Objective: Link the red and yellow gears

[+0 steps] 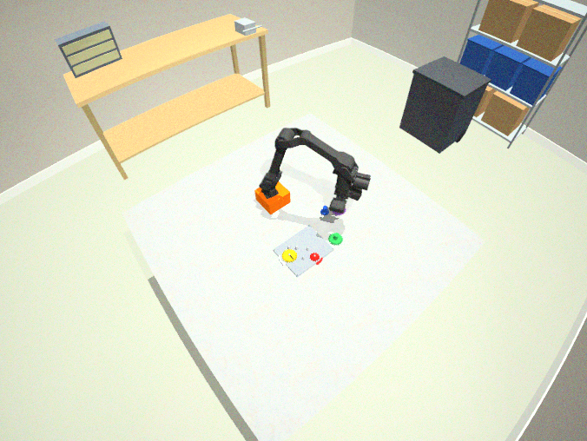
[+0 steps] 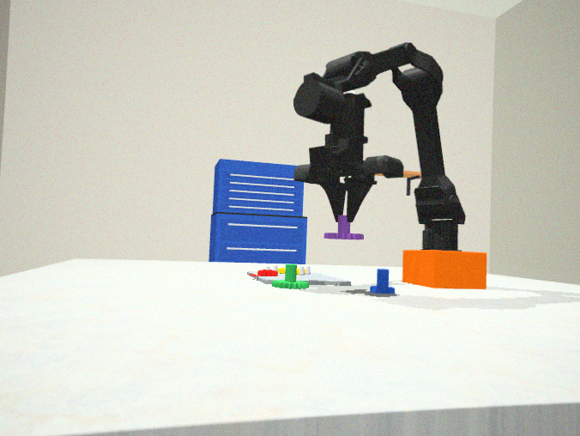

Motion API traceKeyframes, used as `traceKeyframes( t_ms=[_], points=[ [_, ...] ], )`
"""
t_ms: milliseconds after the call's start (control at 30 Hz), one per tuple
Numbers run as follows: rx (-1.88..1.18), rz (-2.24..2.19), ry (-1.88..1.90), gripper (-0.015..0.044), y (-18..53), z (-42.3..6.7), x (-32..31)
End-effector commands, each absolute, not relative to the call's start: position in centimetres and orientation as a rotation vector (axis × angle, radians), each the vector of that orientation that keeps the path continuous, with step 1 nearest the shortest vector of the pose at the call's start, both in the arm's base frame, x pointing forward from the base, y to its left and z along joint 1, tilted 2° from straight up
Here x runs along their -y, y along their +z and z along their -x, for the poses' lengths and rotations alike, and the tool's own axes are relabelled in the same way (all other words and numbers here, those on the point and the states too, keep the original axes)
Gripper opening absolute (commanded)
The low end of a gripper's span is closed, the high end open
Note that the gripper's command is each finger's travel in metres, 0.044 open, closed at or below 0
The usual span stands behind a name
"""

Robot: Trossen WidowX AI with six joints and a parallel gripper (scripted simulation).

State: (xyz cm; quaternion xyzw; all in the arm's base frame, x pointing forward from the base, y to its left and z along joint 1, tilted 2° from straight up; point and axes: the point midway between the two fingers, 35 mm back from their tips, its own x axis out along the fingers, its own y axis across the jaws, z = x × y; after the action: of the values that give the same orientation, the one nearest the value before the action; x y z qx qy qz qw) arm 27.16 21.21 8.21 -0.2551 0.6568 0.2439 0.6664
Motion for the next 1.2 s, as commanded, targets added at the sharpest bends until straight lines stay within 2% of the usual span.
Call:
traceKeyframes(
  t_ms=[0,500,1167],
  points=[
    [-1.464,0.578,0.558,0.0,9.7,-27.3,-21.4],
    [-1.473,0.595,0.567,0.0,13.6,-26.3,-21.0],
    [-1.475,0.592,0.552,0.0,12.3,-28.6,-17.9]
  ],
)
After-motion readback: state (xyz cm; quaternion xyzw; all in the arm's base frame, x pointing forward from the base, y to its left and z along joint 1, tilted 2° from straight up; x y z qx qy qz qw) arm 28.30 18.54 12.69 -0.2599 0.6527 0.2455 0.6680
